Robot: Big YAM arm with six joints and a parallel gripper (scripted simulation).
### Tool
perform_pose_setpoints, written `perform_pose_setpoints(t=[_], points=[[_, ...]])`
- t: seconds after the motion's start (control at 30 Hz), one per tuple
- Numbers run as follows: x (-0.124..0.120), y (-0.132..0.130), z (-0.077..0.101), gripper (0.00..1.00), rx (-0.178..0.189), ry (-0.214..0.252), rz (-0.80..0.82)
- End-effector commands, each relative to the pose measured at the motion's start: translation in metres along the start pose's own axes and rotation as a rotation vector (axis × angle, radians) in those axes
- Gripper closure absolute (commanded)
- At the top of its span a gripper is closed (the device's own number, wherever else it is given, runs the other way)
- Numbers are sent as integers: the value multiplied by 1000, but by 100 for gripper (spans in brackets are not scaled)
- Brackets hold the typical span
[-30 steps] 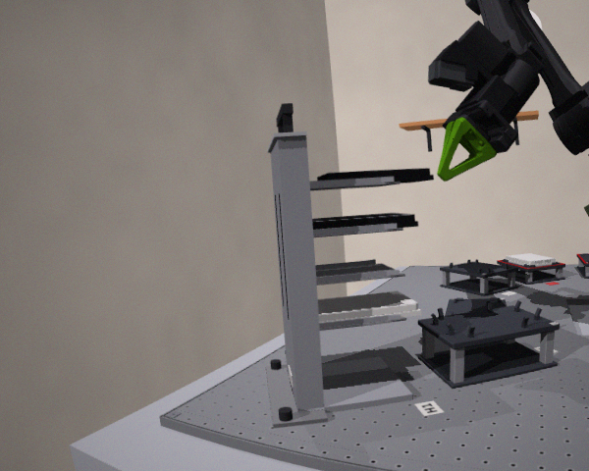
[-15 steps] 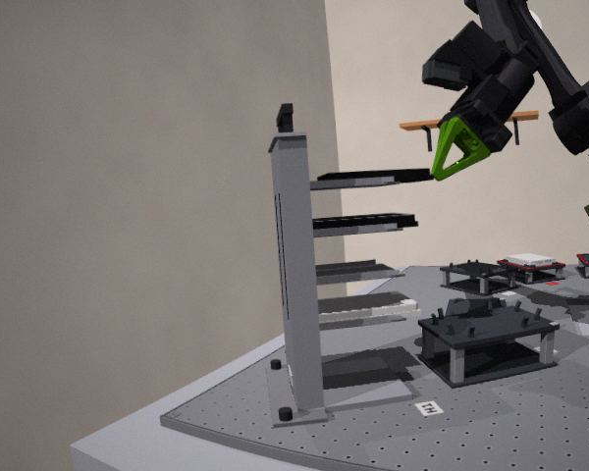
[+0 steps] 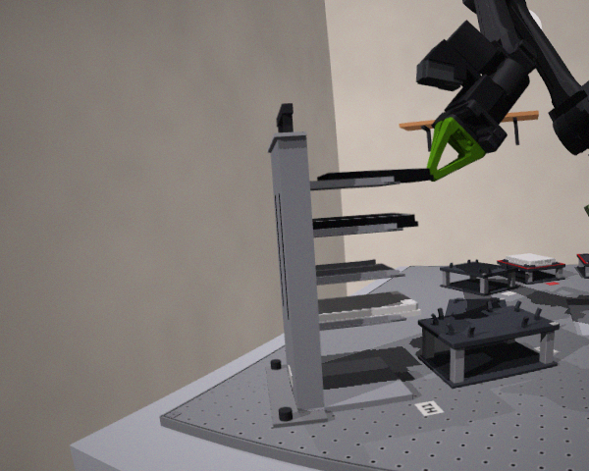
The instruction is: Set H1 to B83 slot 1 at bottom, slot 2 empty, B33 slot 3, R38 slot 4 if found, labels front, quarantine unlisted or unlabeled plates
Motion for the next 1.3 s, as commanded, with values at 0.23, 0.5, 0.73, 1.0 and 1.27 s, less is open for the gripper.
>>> perform_pose_setpoints(t=[0.23,0.5,0.73,1.0,1.27], points=[[25,0,-11,100,-7,-29,-13],[30,0,-14,100,-8,-29,-13],[32,1,-18,100,-7,-24,-9],[30,0,-19,100,-6,-17,-3],[38,1,-24,100,-8,-21,-7]])
Point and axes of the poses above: the point where the finger pads meet when closed, its own z axis back along the fingers, its own y axis across the jaws, x = y × z, the point moved 5 cm from there along z, back along the fingers, and after that the axes turned 3 degrees about -z, right-handed, at the moved point
